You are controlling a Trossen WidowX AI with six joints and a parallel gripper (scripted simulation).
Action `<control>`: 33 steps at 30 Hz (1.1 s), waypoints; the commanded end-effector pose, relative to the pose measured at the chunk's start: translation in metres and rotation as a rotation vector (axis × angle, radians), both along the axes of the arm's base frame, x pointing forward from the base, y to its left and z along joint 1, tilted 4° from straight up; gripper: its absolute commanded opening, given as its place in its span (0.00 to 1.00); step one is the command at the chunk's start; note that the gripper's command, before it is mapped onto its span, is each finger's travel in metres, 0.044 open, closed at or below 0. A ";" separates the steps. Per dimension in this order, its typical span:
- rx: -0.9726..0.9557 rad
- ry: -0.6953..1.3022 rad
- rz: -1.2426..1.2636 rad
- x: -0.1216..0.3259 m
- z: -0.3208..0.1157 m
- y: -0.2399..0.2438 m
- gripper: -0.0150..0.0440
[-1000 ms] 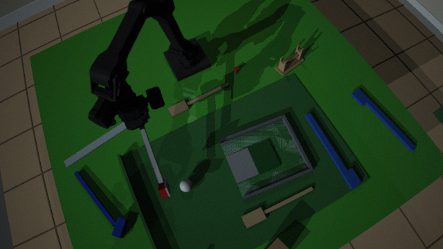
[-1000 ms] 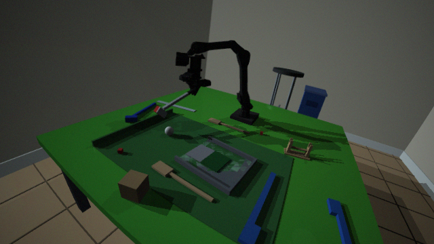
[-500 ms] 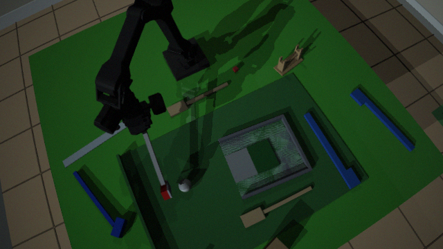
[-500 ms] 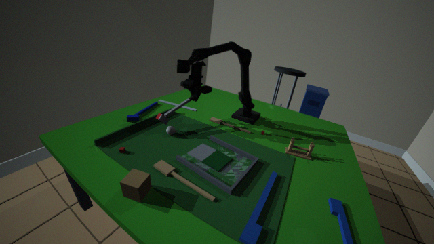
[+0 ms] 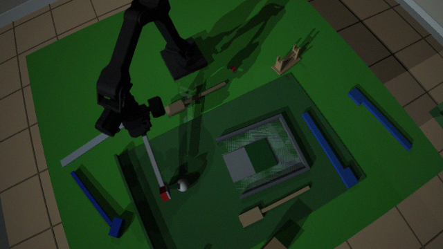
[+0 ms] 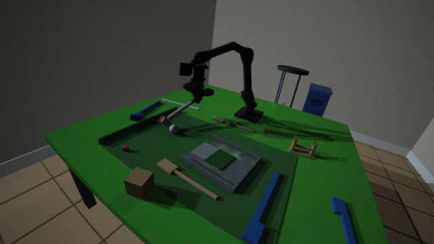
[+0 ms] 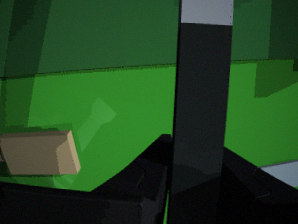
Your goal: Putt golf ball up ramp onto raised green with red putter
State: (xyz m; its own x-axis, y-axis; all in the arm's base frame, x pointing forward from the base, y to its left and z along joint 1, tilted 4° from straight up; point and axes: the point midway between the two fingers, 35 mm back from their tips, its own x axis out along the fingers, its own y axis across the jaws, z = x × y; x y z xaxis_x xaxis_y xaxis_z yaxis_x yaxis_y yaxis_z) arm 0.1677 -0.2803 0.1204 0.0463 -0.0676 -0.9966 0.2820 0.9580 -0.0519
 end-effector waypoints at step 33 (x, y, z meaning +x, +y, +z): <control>0.002 -0.003 -0.006 0.008 -0.007 0.002 0.25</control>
State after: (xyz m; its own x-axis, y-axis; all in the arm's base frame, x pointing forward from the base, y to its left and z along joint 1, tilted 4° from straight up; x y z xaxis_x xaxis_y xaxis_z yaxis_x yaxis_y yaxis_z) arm 0.1631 -0.3000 0.1128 0.0453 -0.0716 -0.9964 0.3048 0.9509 -0.0544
